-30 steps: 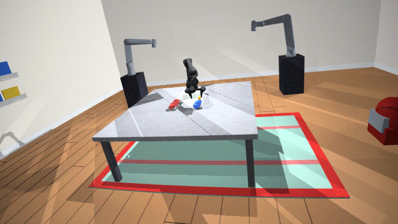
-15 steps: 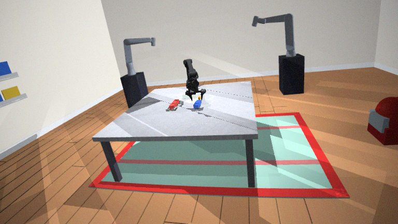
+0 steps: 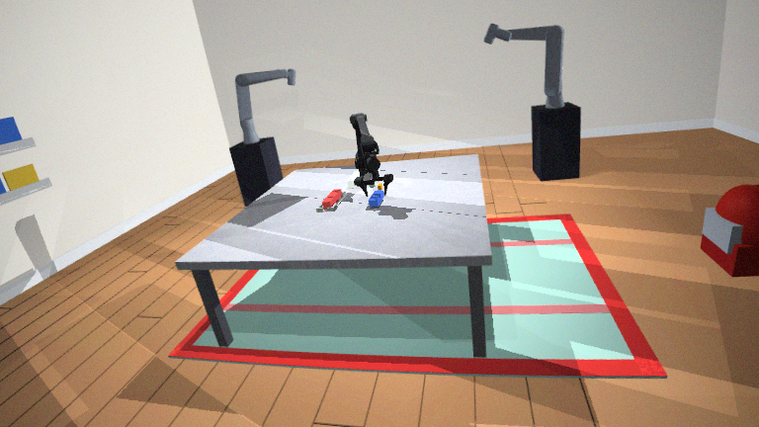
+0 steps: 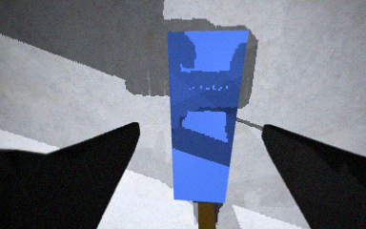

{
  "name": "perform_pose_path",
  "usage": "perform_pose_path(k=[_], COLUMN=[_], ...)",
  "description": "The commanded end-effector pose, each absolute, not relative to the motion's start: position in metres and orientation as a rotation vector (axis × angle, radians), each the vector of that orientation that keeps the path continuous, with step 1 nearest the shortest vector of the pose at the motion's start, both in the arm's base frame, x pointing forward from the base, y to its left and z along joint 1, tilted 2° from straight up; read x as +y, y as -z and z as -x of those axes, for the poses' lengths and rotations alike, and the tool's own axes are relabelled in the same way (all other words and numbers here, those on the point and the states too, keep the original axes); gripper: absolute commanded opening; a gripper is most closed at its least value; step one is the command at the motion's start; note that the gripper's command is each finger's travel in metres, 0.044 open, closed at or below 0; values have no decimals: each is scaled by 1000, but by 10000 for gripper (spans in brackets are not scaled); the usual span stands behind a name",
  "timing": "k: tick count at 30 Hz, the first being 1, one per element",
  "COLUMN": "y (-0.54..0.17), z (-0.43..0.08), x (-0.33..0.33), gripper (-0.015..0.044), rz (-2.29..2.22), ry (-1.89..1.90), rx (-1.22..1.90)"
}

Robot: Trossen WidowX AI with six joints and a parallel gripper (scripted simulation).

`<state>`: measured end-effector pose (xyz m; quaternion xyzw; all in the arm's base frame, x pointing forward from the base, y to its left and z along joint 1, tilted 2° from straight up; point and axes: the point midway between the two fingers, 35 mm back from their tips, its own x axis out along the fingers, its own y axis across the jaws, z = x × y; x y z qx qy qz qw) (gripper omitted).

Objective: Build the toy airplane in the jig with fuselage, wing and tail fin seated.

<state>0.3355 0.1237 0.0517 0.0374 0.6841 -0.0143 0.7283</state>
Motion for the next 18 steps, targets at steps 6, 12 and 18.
perform_pose_path(k=[6, 12, 18], y=[-32, -28, -28], z=[-334, -334, -334], x=[123, 123, 123], gripper=[440, 414, 256], rz=[-82, -82, -82], ry=[42, 42, 42], rx=[1518, 1518, 1518])
